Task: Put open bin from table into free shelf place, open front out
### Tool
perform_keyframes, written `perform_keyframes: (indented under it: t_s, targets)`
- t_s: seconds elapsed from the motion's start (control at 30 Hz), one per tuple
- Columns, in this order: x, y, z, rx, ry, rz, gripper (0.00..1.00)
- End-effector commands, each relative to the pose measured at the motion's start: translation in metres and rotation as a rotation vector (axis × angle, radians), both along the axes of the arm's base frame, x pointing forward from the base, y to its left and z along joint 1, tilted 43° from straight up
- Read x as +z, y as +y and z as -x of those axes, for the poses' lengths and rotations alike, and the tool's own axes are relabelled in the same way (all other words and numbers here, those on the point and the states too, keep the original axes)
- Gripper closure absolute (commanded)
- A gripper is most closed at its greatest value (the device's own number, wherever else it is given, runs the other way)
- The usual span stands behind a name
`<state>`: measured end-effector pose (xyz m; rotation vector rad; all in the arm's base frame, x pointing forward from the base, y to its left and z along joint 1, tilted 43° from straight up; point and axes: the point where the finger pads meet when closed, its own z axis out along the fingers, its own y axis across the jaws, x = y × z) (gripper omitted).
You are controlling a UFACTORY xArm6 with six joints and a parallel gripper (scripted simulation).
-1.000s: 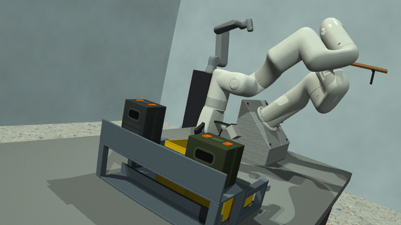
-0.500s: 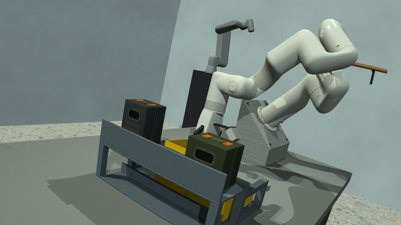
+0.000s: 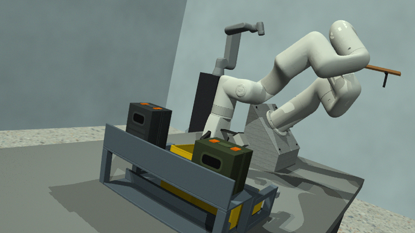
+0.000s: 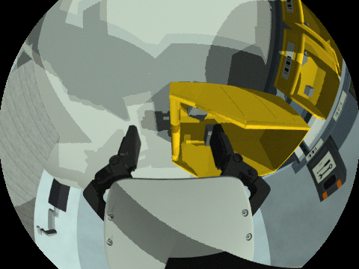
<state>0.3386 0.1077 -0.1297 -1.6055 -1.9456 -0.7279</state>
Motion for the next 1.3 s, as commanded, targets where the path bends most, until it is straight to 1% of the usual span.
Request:
perform_keyframes:
  t_s: [0.0,0.7,0.73,1.27]
  targets:
    - [0.0003,-0.0005,-0.0013,-0.001,-0.003,0.001,0.00]
    - [0.0008,-0.0009,-0.0013,-0.001,-0.003,0.001,0.00]
    - [0.0008,-0.0009,-0.0013,-0.001,-0.002,0.001,1.00]
    - [0.0008,-0.0009,-0.0013,-0.001,-0.002,0.001,1.00]
